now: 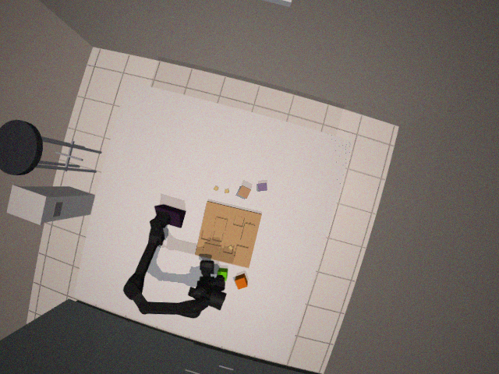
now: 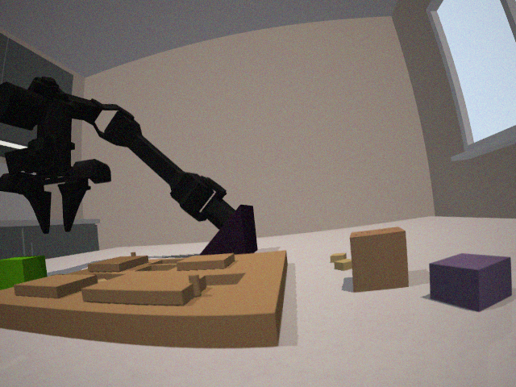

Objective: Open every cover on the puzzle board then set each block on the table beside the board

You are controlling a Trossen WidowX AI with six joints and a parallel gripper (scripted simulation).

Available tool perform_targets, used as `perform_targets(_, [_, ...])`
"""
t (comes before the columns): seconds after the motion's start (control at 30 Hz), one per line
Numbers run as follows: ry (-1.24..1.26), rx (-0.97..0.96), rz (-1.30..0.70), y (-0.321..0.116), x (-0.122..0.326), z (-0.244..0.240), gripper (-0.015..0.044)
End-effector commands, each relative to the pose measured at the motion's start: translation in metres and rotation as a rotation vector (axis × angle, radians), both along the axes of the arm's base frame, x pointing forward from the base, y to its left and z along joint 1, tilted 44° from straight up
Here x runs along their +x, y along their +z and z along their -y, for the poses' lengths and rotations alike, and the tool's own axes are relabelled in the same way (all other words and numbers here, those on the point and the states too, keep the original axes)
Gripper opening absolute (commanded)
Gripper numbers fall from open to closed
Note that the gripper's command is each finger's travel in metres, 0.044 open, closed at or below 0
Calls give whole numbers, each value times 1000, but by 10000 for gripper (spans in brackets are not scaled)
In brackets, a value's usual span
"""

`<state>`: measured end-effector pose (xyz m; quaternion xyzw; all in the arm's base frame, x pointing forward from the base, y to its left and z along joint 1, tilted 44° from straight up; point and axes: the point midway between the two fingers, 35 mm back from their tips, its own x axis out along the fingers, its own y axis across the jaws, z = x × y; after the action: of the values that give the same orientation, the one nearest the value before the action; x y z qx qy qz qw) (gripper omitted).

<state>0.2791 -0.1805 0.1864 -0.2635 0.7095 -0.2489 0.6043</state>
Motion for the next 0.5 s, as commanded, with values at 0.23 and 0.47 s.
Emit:
perform_targets(0.23, [872,160,-800,-43,47,-39,0])
perform_targets(0.47, [1322,237,-1221,-69,67,-63,0])
